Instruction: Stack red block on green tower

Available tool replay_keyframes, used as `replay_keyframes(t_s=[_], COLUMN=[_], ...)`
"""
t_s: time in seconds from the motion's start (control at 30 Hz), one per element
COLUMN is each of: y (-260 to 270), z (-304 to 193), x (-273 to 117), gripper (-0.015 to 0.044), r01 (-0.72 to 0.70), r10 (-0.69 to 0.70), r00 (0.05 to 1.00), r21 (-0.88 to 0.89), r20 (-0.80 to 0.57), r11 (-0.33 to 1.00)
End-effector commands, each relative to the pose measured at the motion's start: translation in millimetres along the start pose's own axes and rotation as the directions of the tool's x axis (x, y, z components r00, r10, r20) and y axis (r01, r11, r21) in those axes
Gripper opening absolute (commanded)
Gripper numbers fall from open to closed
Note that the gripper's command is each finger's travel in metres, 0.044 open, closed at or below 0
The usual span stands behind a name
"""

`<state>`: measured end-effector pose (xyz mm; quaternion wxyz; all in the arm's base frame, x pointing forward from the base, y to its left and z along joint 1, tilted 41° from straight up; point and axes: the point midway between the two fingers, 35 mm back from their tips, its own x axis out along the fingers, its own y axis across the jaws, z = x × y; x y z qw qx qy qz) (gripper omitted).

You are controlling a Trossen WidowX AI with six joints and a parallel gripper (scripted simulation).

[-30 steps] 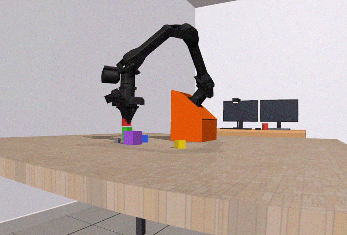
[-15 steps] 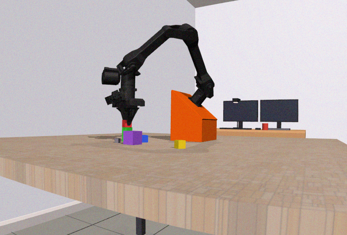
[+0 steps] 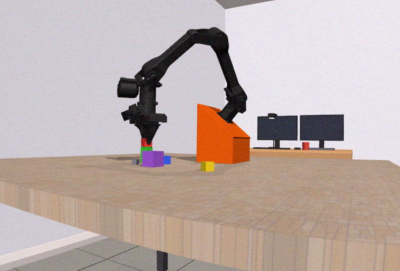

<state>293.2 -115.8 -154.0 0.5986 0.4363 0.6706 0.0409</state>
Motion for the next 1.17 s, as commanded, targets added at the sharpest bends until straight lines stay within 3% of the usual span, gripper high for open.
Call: replay_keyframes(t_s=[0.0,0.47,1.13], y=[-0.2,-0.2,-0.2], z=[0.7,0.7,0.7], x=[0.5,0.5,0.5], gripper=[0.0079,0.0440,0.0440], r01=[0.001,0.001,0.001], r10=[-0.001,-0.001,-0.001], r00=[1.000,1.000,1.000], r21=[-0.003,-0.003,-0.003], r20=[0.003,0.003,0.003], r11=[1.000,1.000,1.000])
